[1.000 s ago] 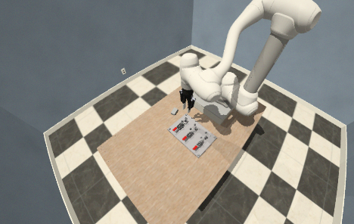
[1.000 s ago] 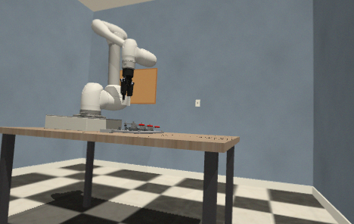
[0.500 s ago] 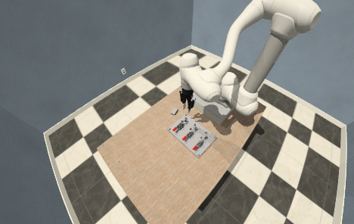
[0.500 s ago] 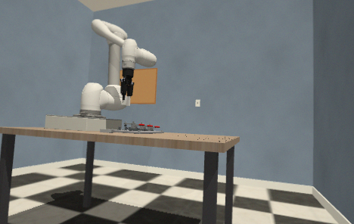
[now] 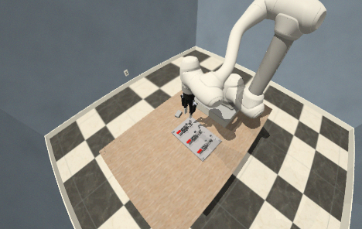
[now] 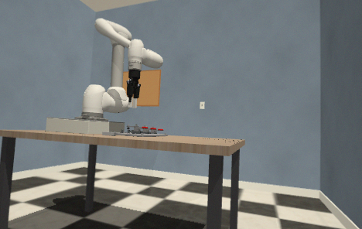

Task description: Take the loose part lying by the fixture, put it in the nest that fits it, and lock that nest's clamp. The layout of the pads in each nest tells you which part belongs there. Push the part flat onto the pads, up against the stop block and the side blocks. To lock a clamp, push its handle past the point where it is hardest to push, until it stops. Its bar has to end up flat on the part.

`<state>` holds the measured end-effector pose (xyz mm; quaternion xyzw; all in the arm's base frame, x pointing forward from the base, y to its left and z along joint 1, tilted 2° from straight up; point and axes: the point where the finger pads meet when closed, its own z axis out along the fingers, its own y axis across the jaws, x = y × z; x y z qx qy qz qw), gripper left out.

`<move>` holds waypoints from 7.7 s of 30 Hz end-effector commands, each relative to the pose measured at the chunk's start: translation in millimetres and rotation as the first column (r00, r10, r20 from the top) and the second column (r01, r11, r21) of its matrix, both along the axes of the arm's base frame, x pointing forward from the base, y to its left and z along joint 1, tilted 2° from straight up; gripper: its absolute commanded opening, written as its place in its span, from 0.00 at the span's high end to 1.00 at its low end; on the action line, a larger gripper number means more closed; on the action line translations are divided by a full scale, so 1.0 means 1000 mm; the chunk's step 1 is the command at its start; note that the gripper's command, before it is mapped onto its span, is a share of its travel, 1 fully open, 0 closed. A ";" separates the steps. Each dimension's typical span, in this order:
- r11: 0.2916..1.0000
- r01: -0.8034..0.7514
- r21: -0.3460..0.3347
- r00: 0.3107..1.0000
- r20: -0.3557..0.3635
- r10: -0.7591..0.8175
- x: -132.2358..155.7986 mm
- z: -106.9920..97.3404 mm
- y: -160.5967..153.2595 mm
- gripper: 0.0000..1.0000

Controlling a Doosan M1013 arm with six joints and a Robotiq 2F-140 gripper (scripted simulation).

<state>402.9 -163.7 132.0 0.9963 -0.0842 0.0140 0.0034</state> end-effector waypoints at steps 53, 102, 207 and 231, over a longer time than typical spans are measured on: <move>1.000 0.000 0.000 1.000 0.000 0.000 0.103 -0.069 -0.016 0.65; 1.000 0.000 0.000 1.000 0.000 0.000 0.105 -0.121 -0.017 0.65; 1.000 0.000 0.000 1.000 0.000 0.000 0.095 -0.123 -0.015 0.90; 1.000 0.000 0.000 1.000 0.000 0.000 0.077 -0.110 -0.012 0.90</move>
